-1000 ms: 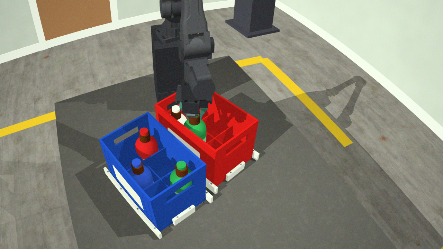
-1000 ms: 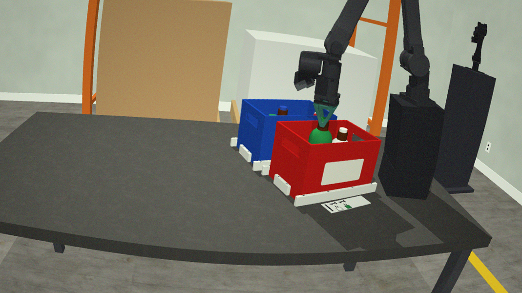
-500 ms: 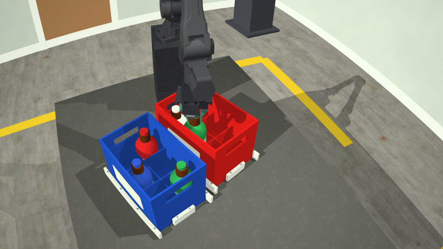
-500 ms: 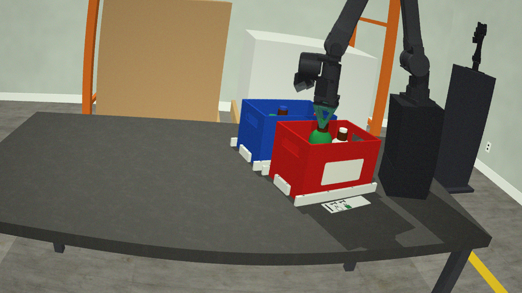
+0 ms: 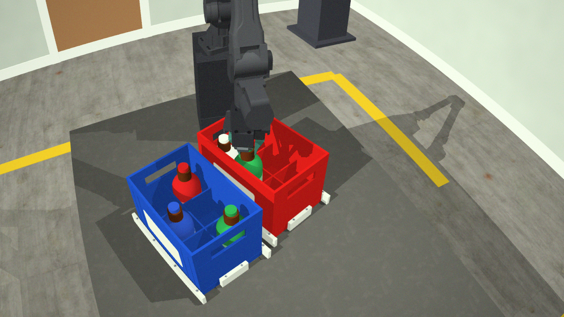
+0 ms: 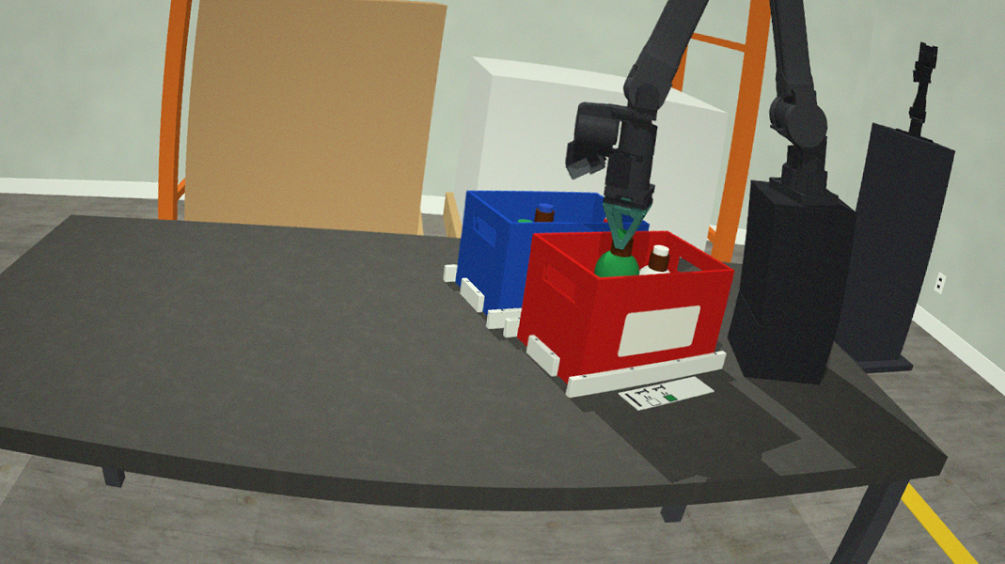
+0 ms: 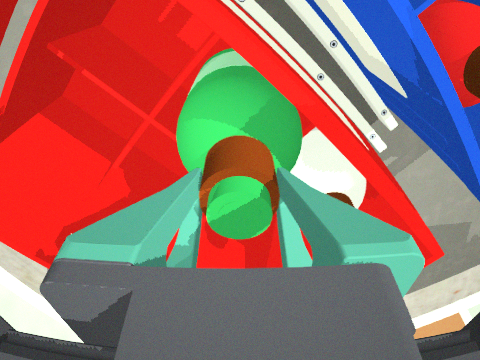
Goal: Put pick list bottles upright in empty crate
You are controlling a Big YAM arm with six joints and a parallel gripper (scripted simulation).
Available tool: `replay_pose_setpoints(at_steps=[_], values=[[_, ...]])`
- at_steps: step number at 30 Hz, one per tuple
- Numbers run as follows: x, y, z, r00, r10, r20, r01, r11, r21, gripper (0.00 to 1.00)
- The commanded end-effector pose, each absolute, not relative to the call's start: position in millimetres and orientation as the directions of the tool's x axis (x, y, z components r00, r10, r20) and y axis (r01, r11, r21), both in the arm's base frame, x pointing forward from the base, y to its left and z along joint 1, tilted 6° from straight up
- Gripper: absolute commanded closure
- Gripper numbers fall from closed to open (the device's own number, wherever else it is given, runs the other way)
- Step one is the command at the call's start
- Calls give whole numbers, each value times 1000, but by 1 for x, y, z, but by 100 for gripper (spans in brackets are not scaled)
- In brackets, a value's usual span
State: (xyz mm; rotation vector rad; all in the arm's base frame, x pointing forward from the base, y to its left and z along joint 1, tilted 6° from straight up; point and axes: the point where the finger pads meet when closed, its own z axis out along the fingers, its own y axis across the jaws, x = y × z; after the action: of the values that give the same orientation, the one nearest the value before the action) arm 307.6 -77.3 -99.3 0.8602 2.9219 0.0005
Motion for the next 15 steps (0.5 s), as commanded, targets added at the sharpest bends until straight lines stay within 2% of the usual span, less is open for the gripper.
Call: replay_pose_setpoints(at_steps=[1,15], values=[[332,-78,-91,-834,533,-142,533,845,45,100],[330,-77,-101,-835,533,-132,533,845,41,100]])
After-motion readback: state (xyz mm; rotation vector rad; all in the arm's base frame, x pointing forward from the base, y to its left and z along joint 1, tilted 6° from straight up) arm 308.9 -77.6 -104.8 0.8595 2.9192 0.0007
